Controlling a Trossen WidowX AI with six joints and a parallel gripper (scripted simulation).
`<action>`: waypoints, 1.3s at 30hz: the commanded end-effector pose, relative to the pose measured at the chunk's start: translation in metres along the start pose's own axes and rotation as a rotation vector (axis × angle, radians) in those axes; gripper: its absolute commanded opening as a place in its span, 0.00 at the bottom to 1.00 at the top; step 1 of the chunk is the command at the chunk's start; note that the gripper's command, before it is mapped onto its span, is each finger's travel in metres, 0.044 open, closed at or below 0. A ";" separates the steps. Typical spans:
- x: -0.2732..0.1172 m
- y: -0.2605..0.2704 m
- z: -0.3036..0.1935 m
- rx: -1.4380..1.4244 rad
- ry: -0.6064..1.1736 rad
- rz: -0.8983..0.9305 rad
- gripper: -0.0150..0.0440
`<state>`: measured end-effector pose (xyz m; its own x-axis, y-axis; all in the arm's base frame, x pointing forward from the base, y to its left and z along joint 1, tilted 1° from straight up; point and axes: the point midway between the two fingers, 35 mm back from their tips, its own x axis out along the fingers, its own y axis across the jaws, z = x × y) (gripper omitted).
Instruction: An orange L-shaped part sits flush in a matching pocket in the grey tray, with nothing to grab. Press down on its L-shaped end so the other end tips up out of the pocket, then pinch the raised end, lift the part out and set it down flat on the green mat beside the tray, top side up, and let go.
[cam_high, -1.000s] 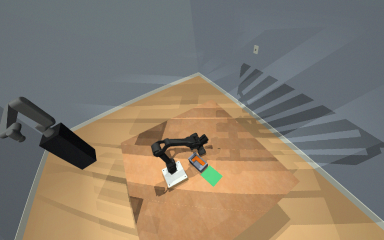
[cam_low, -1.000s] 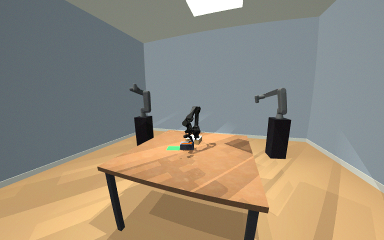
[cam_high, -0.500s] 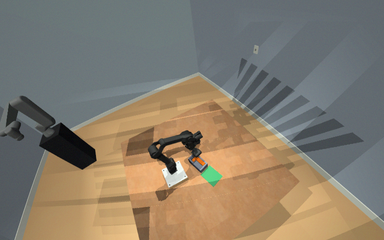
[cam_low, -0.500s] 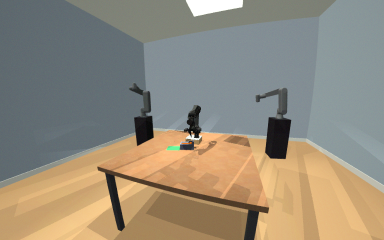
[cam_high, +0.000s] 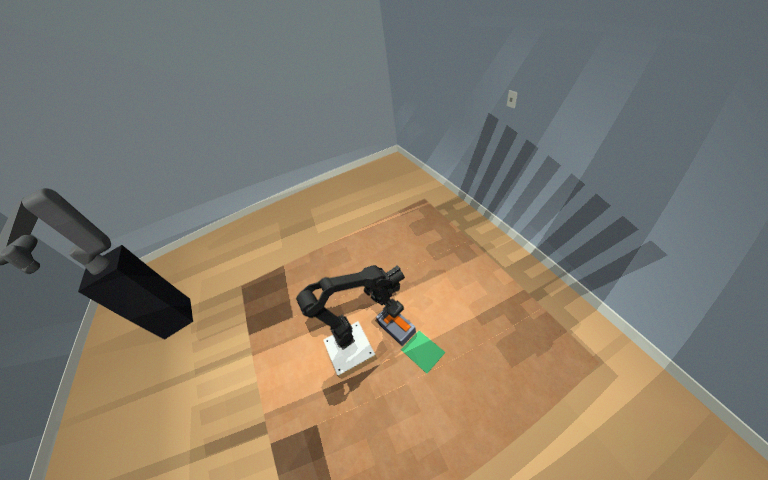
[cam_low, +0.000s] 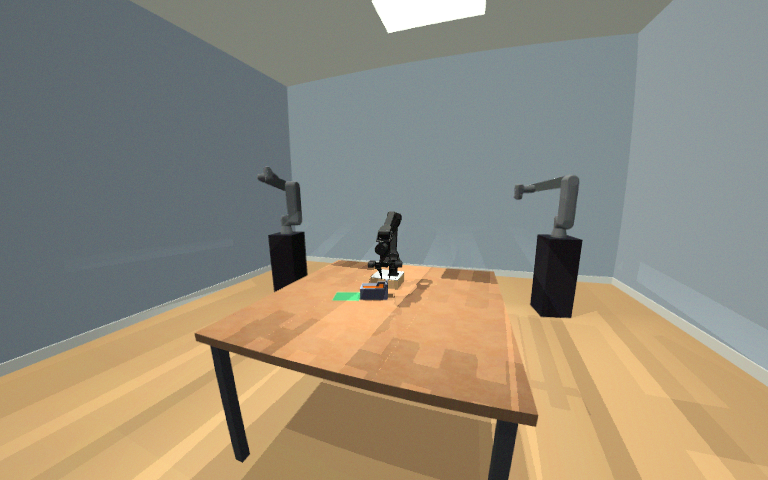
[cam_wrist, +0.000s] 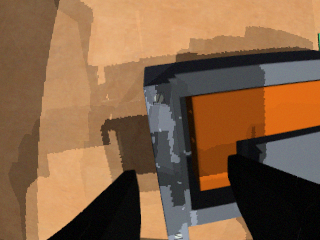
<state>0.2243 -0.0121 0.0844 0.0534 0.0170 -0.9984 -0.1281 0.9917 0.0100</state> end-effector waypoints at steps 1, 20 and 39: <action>0.037 0.001 -0.008 -0.007 0.030 0.002 0.56; 0.046 0.001 -0.008 -0.007 0.030 0.002 0.56; 0.074 0.001 -0.010 -0.007 0.030 0.002 0.56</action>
<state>0.2209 -0.0108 0.0176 0.0368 0.0171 -0.9992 -0.1335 0.9910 0.0121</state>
